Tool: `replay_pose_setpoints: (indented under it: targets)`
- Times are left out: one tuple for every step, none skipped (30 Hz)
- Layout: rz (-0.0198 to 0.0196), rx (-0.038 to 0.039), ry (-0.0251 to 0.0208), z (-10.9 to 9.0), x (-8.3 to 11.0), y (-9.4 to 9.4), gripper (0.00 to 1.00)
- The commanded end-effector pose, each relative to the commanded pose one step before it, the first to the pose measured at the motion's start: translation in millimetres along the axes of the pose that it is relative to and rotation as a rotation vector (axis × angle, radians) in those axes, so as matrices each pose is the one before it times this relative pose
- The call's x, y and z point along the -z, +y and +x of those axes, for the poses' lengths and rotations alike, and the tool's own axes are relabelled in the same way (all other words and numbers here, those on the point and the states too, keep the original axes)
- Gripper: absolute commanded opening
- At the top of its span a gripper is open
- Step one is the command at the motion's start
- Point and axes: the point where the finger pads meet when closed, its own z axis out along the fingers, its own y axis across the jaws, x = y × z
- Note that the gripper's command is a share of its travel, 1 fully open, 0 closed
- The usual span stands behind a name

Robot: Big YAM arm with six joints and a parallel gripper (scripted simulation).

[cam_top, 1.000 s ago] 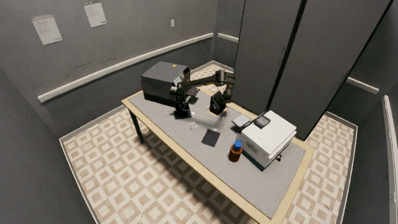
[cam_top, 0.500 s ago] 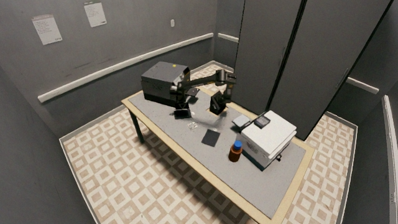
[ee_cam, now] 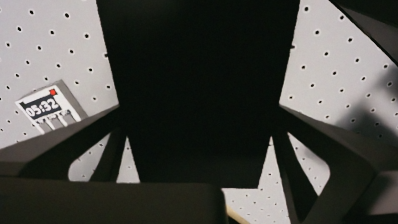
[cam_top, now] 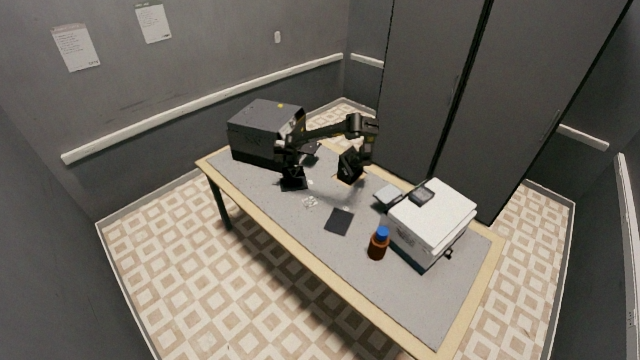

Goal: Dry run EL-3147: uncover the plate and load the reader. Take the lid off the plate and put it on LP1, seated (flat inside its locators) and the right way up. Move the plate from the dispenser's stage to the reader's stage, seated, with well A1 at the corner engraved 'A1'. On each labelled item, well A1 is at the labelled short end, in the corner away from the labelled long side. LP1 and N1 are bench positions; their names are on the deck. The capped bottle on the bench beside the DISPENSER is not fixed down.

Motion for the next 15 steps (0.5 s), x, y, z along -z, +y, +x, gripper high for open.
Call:
replay_pose_setpoints:
  targets:
    - [-0.00511,-0.01292,-0.02435,-7.43,2.87,-4.56,0.85]
    - [-0.00028,0.00323,0.00304,-0.2,0.28,0.64,0.85]
    - [0.00005,0.0042,-0.00017,-1.04,0.58,0.57,0.85]
    - [0.00202,0.00294,0.00222,-0.94,-0.79,1.41,0.85]
    - [0.00266,0.00514,-0.00106,-2.15,-2.88,0.12,0.85]
    - [0.00266,0.00381,-0.00042,-0.67,-2.83,0.49,0.85]
    - [0.00275,0.00298,0.00072,-0.34,-1.77,0.61,0.85]
    - [0.00188,0.00171,0.00238,0.25,-1.34,1.07,0.85]
    - [0.00038,-0.00325,0.00947,3.16,-2.12,1.05,0.85]
    - [0.00087,-0.00044,0.00521,2.43,-0.59,1.83,0.85]
    - [-0.00074,-0.00269,0.00266,2.17,-0.23,0.81,0.85]
    - [-0.00053,-0.00101,-0.00118,1.54,-0.4,0.33,0.85]
    - [-0.0022,-0.00353,-0.00419,0.93,0.53,-0.99,0.85]
    - [-0.00163,-0.00352,-0.00382,0.93,0.56,-1.0,0.85]
    - [-0.00244,-0.00459,-0.0003,1.39,-0.12,-1.56,0.85]
